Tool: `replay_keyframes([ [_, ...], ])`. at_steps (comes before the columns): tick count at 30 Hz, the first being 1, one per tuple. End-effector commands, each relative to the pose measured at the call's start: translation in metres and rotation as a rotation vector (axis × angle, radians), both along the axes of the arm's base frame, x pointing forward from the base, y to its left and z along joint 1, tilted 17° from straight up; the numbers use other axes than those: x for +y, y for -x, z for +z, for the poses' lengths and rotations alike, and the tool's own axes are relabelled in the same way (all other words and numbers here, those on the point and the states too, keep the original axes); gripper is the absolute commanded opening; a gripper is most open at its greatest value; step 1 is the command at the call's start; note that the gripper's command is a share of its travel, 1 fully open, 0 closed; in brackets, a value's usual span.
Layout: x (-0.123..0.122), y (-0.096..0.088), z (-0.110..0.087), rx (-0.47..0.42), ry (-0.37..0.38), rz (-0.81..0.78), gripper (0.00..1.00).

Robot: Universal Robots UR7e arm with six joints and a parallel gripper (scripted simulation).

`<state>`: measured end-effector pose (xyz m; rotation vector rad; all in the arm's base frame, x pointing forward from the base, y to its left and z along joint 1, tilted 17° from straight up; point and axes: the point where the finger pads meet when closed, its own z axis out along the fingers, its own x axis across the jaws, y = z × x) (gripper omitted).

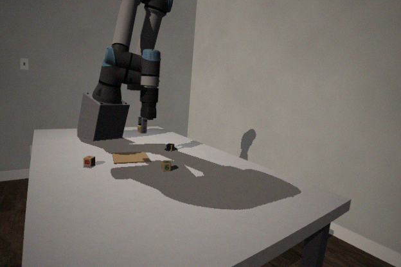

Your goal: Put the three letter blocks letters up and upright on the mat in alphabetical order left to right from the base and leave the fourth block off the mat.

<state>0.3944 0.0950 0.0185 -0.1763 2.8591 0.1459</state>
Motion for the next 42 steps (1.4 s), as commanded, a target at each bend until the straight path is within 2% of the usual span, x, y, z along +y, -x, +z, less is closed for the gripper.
replay_keyframes([
  [1, 0.000, 0.000, 0.000, 0.000, -0.002, -0.009, 0.57],
  [22, 0.001, -0.002, -0.005, 0.000, -0.002, -0.010, 0.57],
  [32, 0.003, -0.006, -0.022, 0.000, -0.002, -0.010, 0.57],
  [42, 0.007, -0.015, -0.052, 0.000, -0.002, -0.010, 0.57],
])
